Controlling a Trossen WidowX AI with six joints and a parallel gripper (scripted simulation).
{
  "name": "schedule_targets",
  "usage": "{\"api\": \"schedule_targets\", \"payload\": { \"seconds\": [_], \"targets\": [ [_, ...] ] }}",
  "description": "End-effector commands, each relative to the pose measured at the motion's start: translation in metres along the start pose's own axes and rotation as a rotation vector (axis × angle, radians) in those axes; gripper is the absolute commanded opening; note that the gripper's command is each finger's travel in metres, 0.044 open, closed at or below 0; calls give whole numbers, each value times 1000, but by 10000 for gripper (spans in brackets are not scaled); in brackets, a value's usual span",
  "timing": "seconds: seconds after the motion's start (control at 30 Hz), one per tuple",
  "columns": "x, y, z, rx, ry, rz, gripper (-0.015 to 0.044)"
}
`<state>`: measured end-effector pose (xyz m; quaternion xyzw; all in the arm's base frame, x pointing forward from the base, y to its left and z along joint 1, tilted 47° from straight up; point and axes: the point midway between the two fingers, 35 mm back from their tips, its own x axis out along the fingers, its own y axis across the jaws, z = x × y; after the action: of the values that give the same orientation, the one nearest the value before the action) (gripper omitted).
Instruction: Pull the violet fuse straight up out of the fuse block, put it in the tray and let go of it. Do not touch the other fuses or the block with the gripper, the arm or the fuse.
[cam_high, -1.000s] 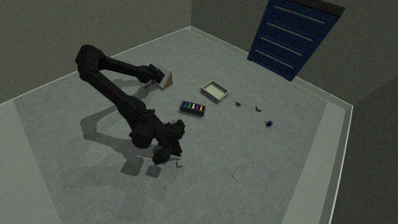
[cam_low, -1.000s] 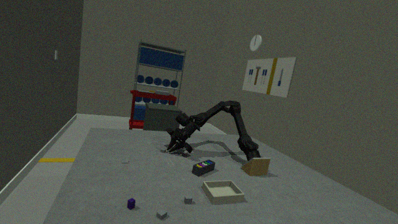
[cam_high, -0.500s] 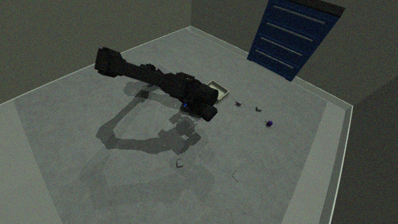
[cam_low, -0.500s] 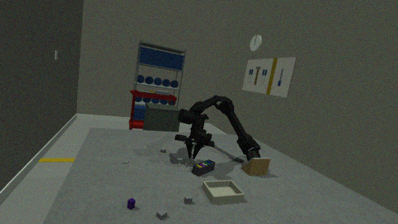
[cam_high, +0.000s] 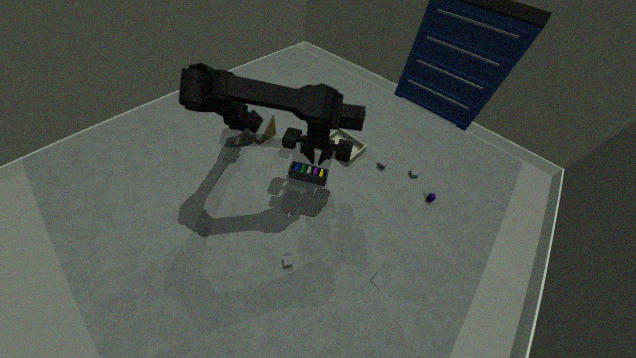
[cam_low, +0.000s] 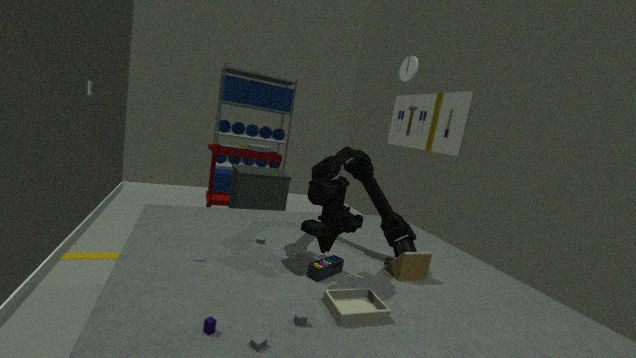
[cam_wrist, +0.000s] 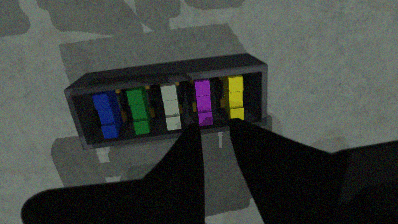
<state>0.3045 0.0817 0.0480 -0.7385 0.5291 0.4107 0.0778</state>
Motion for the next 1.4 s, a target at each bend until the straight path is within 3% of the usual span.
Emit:
{"api": "schedule_targets", "payload": {
  "seconds": [0.0,1.37],
  "targets": [
    [3,0,0,-7,4,4,74],
    [31,0,-1,-7,5,4,74]
  ]
}}
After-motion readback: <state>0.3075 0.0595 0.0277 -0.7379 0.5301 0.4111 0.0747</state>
